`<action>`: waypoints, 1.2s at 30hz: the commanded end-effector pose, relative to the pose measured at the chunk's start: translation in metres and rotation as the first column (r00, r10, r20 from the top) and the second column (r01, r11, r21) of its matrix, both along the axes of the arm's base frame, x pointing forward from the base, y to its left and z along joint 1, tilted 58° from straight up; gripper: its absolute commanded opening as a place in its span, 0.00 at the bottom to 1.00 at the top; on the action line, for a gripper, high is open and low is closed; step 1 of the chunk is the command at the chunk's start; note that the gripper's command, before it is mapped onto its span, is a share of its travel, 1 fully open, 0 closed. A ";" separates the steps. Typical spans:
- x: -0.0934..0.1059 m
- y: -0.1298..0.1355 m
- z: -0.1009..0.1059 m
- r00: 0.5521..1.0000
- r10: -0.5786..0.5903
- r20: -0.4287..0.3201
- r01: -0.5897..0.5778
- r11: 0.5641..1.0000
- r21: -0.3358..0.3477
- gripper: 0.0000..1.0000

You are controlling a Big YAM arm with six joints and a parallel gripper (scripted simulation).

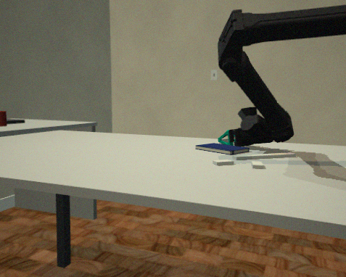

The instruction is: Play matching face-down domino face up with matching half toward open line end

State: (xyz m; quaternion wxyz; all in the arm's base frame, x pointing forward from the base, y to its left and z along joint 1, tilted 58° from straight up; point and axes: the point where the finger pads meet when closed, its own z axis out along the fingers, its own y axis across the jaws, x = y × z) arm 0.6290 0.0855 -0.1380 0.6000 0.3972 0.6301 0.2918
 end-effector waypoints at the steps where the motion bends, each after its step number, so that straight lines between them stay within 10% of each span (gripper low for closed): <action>1: 0.001 -0.004 0.002 1.000 -0.006 0.002 0.006 1.000 0.000 0.72; 36: -0.049 -0.021 0.017 1.000 -0.001 0.001 0.001 1.000 0.000 0.72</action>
